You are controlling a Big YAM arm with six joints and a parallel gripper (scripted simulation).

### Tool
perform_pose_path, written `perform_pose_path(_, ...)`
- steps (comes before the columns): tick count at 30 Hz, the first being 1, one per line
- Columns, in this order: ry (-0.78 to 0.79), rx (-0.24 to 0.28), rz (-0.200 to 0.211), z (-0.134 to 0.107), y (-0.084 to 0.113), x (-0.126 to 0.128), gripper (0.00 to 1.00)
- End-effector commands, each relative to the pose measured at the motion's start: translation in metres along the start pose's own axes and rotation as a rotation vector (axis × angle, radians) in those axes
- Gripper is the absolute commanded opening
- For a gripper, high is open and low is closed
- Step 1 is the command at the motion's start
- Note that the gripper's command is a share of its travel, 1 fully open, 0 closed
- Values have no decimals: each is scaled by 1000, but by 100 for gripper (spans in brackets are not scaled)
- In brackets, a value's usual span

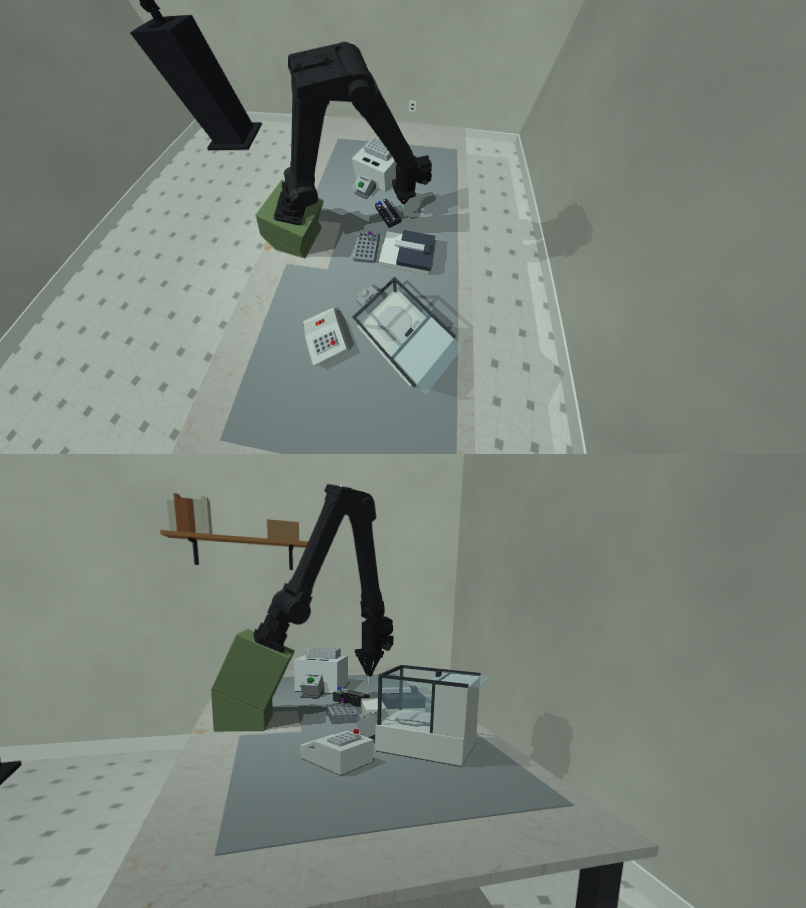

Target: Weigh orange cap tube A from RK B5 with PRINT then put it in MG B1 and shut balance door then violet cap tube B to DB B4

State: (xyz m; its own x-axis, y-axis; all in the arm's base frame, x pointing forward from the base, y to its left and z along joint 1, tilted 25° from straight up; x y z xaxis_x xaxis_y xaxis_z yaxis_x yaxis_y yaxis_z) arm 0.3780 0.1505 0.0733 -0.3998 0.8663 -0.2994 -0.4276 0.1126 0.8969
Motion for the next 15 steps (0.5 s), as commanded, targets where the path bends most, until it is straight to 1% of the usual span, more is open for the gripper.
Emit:
perform_pose_path(1, 27, -6, 6, -7, -3, 29, 9)
perform_pose_path(2, 27, -6, 6, -9, -3, 33, 9)
perform_pose_path(4, 115, 0, 11, -17, -3, 47, 9)
perform_pose_path(7, 108, 1, 12, -28, -3, 66, 9)
perform_pose_path(9, 196, 5, 14, -37, -3, 79, 9)
perform_pose_path(11, 190, 6, 14, -47, -2, 93, 9)
perform_pose_path(13, 190, 6, 14, -47, -2, 93, 9)
perform_pose_path(15, 172, -36, 17, -29, 6, 93, 9)
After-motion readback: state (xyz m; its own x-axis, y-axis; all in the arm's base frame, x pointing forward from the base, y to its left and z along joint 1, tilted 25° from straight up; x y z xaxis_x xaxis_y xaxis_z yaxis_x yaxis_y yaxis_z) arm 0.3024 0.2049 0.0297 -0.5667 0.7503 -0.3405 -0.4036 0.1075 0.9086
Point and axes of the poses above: the point where the finger pads meet when closed, its own y axis back along the fingers, its own x axis across the jaws, z = x × y, the point moved 7 cm from there along y, back along the fingers, and after that the axes turned 6 degrees about y, right-handed, at the moved point
